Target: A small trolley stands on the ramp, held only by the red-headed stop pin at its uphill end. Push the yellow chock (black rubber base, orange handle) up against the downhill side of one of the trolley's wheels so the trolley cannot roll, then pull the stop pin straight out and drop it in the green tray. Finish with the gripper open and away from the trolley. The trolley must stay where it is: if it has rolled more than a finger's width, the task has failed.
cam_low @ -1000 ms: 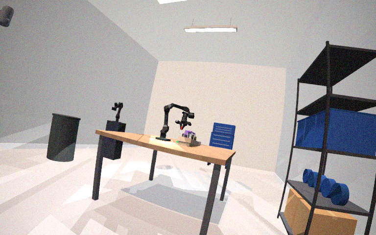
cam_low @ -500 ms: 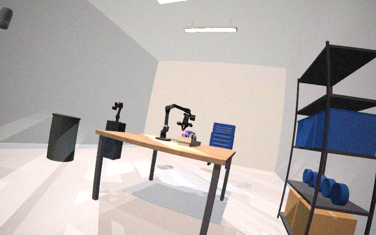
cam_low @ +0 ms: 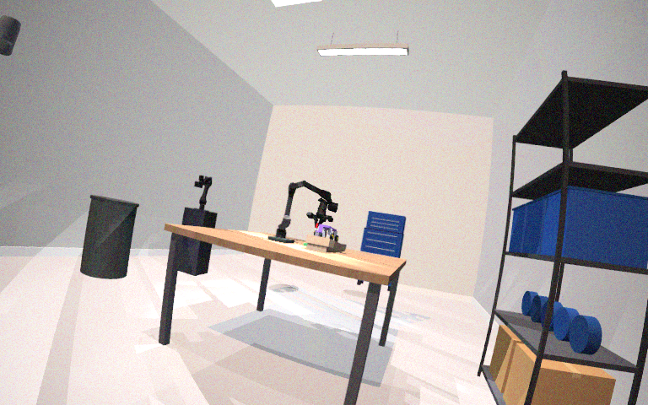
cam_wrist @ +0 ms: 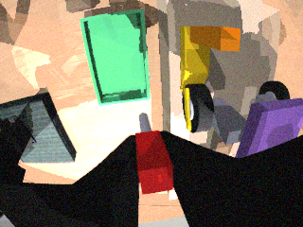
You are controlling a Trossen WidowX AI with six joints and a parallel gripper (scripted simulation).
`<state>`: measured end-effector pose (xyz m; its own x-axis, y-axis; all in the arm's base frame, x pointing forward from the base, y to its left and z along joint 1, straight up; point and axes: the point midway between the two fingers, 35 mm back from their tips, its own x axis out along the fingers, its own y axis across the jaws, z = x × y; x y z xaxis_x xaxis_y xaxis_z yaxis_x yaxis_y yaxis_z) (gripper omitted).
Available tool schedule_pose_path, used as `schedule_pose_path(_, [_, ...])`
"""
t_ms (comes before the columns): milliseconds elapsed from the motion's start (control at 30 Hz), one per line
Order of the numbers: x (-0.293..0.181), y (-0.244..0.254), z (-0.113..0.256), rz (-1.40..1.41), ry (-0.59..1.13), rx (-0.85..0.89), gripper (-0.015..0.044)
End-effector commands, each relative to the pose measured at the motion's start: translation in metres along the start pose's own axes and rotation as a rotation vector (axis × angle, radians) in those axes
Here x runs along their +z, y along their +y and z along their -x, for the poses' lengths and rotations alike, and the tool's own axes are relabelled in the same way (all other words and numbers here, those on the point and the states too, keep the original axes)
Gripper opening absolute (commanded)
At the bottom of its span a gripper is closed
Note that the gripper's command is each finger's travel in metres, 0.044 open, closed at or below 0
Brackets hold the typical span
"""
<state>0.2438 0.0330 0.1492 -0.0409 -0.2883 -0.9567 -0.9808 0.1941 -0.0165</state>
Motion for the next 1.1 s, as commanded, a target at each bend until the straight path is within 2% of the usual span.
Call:
schedule_pose_path(0, [0.0129,-0.0006,0.0042,-0.004,-0.008,-0.006,0.0])
schedule_pose_path(200, [0.0146,-0.0003,0.0045,0.036,-0.016,-0.008,0.0])
schedule_pose_path(1067, [0.0092,0.0006,0.003,0.829,-0.15,-0.088,0.0])
